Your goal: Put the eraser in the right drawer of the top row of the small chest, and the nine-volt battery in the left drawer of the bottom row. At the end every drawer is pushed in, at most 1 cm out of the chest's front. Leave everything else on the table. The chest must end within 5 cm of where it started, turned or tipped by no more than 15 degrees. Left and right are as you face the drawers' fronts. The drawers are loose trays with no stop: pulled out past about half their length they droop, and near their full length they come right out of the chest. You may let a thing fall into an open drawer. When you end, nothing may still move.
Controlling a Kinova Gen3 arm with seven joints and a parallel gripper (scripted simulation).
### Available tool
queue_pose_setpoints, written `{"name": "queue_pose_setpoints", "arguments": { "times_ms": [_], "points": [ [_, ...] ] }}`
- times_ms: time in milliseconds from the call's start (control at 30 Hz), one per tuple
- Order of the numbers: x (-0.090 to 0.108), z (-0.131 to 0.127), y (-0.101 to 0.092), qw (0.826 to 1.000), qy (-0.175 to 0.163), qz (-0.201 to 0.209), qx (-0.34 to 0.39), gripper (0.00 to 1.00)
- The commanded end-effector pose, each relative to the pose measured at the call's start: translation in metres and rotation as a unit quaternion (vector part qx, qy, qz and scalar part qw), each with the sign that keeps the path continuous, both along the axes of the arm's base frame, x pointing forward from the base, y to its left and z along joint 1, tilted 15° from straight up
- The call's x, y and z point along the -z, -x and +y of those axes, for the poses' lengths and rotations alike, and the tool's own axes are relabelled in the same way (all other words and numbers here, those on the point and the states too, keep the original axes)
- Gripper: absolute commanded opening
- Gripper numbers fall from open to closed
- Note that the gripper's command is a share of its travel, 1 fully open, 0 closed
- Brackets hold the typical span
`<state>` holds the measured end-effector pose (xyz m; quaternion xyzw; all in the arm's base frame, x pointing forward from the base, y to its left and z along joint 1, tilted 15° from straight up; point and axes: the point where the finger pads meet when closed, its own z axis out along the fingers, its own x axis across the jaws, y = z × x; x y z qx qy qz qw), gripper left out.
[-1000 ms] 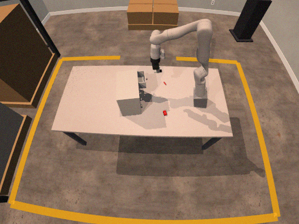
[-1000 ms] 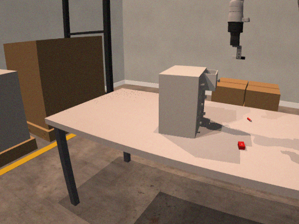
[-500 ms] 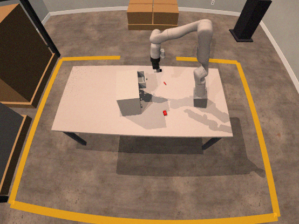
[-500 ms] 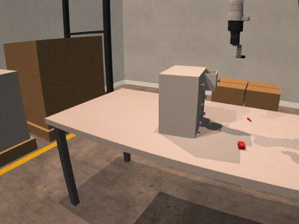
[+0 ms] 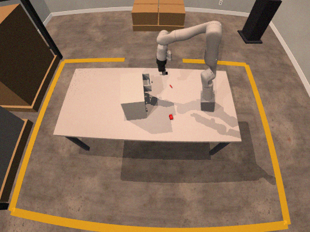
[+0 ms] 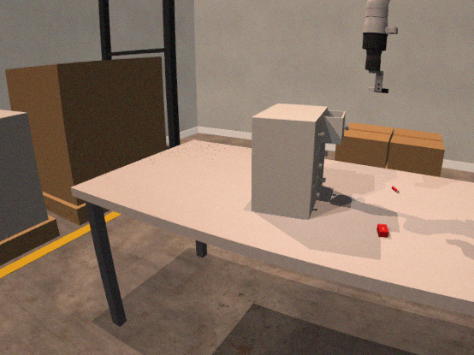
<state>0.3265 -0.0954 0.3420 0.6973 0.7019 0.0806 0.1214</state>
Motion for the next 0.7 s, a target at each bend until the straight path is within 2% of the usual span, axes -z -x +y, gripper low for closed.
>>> {"name": "queue_pose_setpoints", "arguments": {
  "times_ms": [0,200,367,600,667],
  "points": [
    [0.0001,0.0005,0.0002,1.000,0.004,-0.015,-0.002,0.45],
    [-0.0008,-0.0005,-0.0004,0.999,0.006,-0.042,-0.002,0.45],
    [-0.0007,-0.0030,0.0014,0.996,0.006,-0.088,-0.002,0.45],
    [-0.0008,-0.0023,0.0030,0.985,0.008,-0.172,-0.009,0.45],
    [-0.0008,-0.0023,0.0030,0.985,0.008,-0.172,-0.009,0.45]
  ]
}}
